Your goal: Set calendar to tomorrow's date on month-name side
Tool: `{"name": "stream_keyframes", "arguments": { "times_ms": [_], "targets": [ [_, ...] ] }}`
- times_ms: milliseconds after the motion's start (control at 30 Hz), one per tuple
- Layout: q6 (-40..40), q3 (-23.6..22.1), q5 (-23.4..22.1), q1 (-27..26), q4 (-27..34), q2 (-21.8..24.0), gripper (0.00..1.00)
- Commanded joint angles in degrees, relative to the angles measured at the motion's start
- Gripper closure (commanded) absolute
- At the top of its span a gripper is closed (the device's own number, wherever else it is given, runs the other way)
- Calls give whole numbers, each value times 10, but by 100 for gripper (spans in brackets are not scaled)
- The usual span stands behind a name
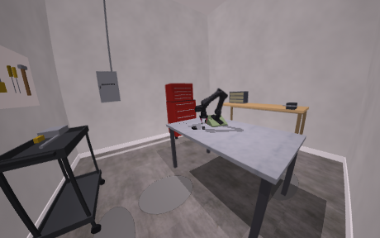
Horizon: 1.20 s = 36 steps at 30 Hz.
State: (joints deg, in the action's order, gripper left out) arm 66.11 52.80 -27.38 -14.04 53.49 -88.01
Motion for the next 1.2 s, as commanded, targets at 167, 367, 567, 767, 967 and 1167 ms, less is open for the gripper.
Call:
{"name": "stream_keyframes", "arguments": {
  "times_ms": [167, 367, 567, 767, 967, 1167],
  "targets": [
    [-17, -14, 0, 10, -40, -7, 55],
    [-27, -26, 1, 19, -63, -14, 55],
    [-32, -32, 1, 24, -76, -18, 55],
    [-37, -38, 1, 28, -88, -22, 55],
    [-39, -40, 1, 30, -93, -24, 55],
    [-39, -40, 1, 30, -93, -24, 55]
  ]
}}
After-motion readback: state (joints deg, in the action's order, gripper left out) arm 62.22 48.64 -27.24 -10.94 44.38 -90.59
